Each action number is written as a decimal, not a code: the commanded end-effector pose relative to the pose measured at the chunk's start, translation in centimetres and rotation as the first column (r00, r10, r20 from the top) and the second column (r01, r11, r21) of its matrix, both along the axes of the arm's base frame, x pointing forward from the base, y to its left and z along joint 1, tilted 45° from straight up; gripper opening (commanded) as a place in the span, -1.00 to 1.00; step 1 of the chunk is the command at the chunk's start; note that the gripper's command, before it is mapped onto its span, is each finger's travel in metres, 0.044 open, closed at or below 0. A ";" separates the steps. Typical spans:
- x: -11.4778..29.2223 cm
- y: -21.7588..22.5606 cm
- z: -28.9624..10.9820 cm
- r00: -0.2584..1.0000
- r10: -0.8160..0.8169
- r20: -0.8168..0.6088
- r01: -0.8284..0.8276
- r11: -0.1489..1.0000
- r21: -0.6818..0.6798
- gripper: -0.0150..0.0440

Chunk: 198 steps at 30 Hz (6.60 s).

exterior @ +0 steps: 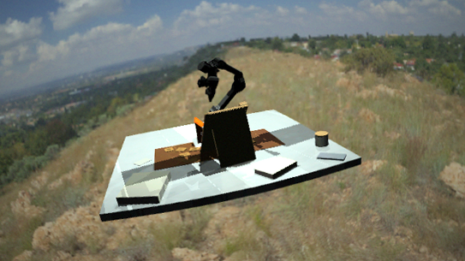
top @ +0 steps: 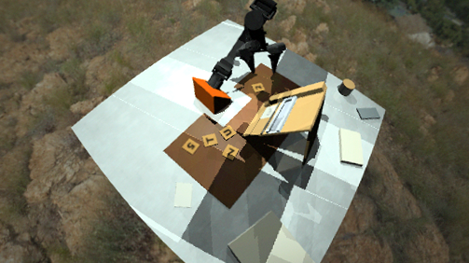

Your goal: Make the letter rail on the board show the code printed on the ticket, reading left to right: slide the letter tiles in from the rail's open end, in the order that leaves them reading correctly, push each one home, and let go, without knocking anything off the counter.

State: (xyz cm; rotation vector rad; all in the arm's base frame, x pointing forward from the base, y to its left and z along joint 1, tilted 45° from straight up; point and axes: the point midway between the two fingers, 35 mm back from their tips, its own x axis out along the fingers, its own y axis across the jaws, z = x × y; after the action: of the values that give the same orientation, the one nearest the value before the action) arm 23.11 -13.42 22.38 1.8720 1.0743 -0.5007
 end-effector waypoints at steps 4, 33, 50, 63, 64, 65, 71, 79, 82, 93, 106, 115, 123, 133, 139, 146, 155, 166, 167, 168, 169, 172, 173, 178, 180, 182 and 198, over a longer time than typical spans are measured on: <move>0.6 1.9 -0.1 0.999 0.008 -0.033 -0.007 1.000 0.025 0.73; -11.2 28.3 -5.3 0.719 0.121 -0.684 0.103 0.955 0.278 0.66; -11.4 29.0 -6.5 0.720 0.120 -0.684 0.102 0.956 0.276 0.66; -11.5 30.4 -7.8 0.719 0.123 -0.684 0.103 0.954 0.280 0.66; -11.5 30.4 -7.8 0.719 0.123 -0.684 0.103 0.954 0.280 0.66; -11.5 30.4 -7.8 0.719 0.123 -0.684 0.103 0.954 0.280 0.66; -11.5 30.4 -7.8 0.719 0.123 -0.684 0.103 0.954 0.280 0.66; -11.5 30.4 -7.8 0.719 0.123 -0.684 0.103 0.954 0.280 0.66; -11.5 30.4 -7.8 0.719 0.123 -0.684 0.103 0.954 0.280 0.66; -11.5 31.0 -8.4 0.720 0.123 -0.684 0.103 0.955 0.280 0.66; -11.6 31.8 -9.1 0.719 0.124 -0.683 0.103 0.954 0.281 0.66; -11.6 31.8 -9.1 0.719 0.124 -0.683 0.103 0.954 0.281 0.66; -11.6 31.8 -9.1 0.719 0.124 -0.683 0.103 0.954 0.281 0.66; -11.6 31.8 -9.1 0.719 0.124 -0.683 0.103 0.954 0.281 0.66; -11.6 31.8 -9.1 0.719 0.124 -0.683 0.103 0.954 0.281 0.66; -11.6 31.8 -9.2 0.719 0.124 -0.683 0.103 0.954 0.281 0.66; -11.6 31.8 -9.2 0.719 0.124 -0.683 0.103 0.954 0.281 0.66; -11.6 31.8 -9.2 0.719 0.124 -0.683 0.103 0.954 0.281 0.57; -11.6 31.8 -9.2 0.719 0.124 -0.683 0.103 0.954 0.281 0.55; -11.6 31.8 -9.2 0.719 0.124 -0.683 0.103 0.954 0.281 0.53; -11.6 31.8 -9.2 0.719 0.124 -0.683 0.103 0.954 0.281 0.50; -11.6 31.8 -9.2 0.719 0.124 -0.683 0.103 0.954 0.281 0.44; -11.6 31.8 -9.2 0.719 0.124 -0.683 0.103 0.954 0.281 0.41; -11.6 31.8 -9.2 0.719 0.124 -0.683 0.103 0.954 0.281 0.30; -11.6 31.7 -9.0 0.719 0.124 -0.683 0.103 0.954 0.281 0.12; -11.6 31.6 -8.8 0.719 0.124 -0.683 0.103 0.954 0.281 -0.06; -11.6 30.9 -8.6 0.719 0.123 -0.684 0.103 0.954 0.280 -0.49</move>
State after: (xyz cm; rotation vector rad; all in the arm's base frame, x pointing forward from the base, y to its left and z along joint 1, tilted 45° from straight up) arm 11.45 17.60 13.55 1.9745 1.7333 -1.1685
